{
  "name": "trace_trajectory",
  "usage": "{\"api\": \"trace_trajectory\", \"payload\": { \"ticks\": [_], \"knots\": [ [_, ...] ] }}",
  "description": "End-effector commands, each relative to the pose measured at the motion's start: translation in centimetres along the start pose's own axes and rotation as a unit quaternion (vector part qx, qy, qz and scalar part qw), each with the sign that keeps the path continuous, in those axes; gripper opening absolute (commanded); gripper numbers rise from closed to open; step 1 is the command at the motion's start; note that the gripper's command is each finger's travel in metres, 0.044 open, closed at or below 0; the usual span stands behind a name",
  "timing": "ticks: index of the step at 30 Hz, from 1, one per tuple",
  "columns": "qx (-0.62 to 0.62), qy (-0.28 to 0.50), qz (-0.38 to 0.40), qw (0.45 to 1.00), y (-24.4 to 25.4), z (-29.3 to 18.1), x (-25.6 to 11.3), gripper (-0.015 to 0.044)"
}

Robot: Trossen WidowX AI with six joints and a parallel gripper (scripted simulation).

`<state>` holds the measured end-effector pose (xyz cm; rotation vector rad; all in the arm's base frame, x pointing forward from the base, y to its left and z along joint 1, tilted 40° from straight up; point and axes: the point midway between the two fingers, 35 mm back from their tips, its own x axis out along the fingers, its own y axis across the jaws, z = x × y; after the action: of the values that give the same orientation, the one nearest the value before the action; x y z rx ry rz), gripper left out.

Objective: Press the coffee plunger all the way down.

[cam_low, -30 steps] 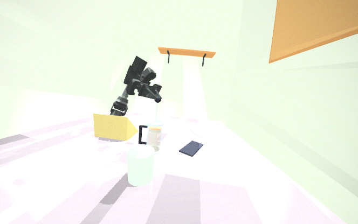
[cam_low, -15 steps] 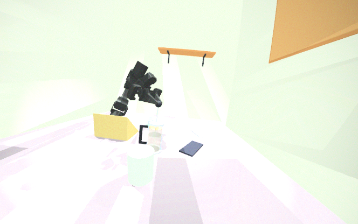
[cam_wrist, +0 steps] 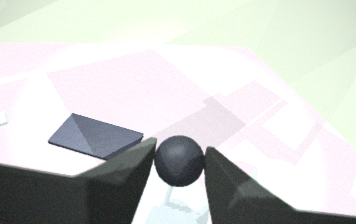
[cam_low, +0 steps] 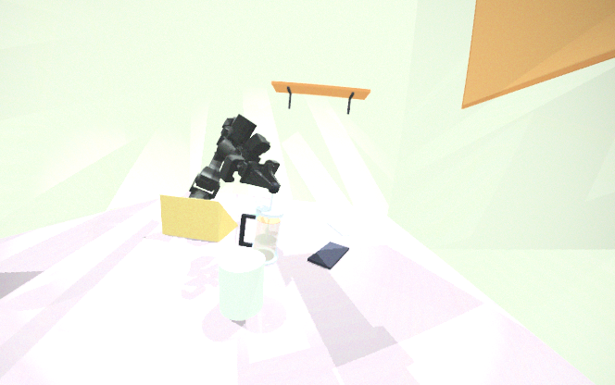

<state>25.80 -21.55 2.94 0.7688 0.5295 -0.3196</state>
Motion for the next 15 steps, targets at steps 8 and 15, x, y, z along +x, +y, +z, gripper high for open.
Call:
{"api": "trace_trajectory", "payload": {
  "ticks": [8,15],
  "knots": [
    [0.017,0.031,0.000,0.999,0.1,-2.8,1.7,0.0121],
    [0.017,0.031,0.000,0.999,0.0,-2.6,1.9,0.0121]
  ]
}}
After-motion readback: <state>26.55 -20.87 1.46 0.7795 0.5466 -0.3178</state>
